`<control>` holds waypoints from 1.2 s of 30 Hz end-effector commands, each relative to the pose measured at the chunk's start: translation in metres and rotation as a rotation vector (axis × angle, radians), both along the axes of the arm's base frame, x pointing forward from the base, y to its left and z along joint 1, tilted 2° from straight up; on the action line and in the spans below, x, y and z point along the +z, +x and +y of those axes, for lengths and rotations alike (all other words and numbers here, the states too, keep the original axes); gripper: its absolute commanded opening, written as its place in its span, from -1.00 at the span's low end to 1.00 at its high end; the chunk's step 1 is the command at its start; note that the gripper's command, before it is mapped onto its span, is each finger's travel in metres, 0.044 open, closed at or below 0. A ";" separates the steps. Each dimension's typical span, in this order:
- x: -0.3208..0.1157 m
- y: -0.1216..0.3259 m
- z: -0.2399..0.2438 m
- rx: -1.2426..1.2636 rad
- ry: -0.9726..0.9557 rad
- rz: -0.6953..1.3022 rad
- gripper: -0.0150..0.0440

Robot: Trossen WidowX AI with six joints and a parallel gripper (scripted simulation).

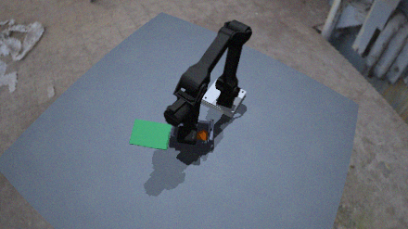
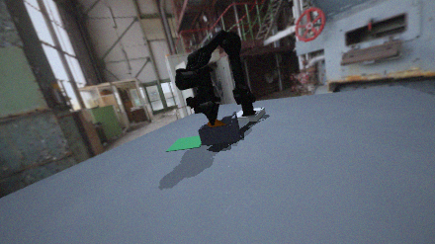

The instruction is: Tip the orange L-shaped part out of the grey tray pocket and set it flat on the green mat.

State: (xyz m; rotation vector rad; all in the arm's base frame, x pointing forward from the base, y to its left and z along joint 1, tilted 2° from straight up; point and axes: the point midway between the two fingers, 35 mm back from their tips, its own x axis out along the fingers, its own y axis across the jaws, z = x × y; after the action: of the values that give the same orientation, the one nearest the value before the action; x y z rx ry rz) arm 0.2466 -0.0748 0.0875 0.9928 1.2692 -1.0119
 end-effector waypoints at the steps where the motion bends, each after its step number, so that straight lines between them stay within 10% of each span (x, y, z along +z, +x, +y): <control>1: 0.000 0.000 0.000 0.000 0.000 0.000 -0.48; 36: 0.044 -0.002 0.002 -0.001 0.003 0.003 -0.49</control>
State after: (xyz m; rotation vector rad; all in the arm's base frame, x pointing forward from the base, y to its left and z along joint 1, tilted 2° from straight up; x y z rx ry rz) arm 0.2438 -0.0745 0.1255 0.9825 1.2716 -1.0177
